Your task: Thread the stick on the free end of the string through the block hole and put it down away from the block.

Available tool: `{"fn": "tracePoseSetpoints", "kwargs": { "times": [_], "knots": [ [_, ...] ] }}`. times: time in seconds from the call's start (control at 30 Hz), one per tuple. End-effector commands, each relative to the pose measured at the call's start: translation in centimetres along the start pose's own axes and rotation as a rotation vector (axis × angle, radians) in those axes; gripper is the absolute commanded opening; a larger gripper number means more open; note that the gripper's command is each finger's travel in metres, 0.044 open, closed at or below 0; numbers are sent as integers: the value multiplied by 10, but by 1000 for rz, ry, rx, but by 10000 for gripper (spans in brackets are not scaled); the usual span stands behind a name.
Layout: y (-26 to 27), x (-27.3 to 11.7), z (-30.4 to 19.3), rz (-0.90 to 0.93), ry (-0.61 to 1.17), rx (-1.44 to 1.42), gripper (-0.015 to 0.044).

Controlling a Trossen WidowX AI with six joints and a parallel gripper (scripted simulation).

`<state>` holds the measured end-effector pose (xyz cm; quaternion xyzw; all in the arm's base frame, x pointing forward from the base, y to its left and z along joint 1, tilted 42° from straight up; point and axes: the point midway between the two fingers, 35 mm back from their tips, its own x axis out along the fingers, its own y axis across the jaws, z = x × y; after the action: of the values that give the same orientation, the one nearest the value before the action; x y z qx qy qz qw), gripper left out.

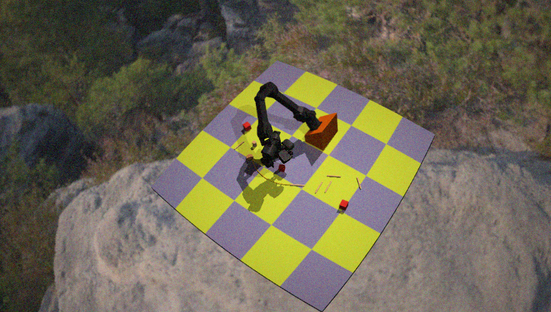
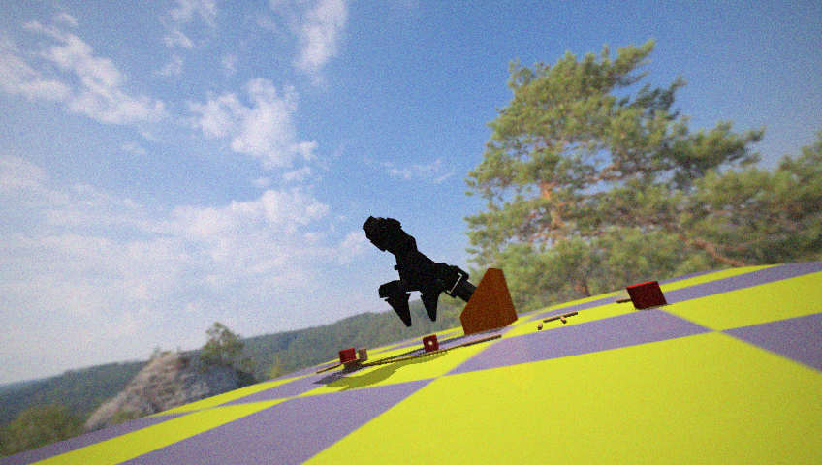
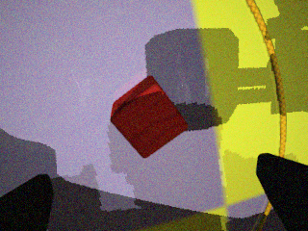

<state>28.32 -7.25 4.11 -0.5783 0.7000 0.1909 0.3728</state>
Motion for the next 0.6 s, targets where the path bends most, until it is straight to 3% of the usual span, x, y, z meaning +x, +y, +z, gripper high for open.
{"fn": "tracePoseSetpoints", "kwargs": {
  "times": [0.0, 0.23, 0.47, 0.57],
  "knots": [
    [3, 1, 0, 14, -5, -22, 440],
    [2, 0, 0, 9, -1, -13, 440],
    [2, 0, 0, 9, -1, -13, 256],
    [2, 0, 0, 9, -1, -13, 236]
  ]
}}
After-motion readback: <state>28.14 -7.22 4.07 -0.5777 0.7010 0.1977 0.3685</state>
